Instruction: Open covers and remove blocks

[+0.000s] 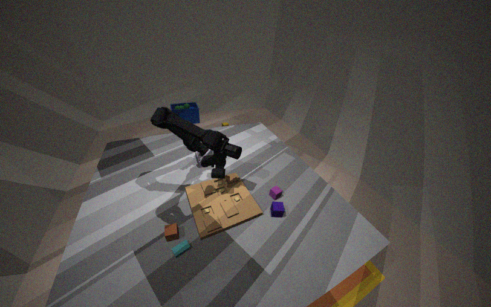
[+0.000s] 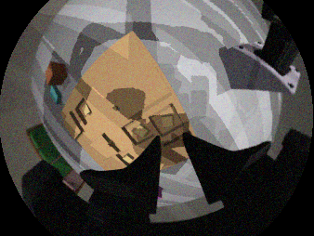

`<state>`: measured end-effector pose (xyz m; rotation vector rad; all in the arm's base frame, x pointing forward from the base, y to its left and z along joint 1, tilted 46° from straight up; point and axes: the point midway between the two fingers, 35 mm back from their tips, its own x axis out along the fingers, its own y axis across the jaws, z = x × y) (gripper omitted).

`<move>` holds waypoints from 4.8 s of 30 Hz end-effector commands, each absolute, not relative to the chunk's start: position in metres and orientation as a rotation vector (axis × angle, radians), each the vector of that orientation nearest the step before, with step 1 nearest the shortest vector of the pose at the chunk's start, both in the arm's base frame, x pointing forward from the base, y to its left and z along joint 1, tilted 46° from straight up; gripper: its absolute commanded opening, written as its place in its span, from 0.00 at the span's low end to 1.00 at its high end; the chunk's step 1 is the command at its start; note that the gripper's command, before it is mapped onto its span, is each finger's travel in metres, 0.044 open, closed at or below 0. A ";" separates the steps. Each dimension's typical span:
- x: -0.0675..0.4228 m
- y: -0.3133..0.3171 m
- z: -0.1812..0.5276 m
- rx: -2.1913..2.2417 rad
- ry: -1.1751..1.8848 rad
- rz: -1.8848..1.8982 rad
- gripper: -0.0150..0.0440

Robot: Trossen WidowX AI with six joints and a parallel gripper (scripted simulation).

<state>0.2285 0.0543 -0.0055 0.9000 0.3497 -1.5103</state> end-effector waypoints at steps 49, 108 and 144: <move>0.231 0.030 -0.029 0.906 0.345 -1.515 0.50; 0.234 0.020 -0.040 0.913 0.344 -1.514 0.39; 0.228 0.058 -0.004 0.908 0.348 -1.515 0.39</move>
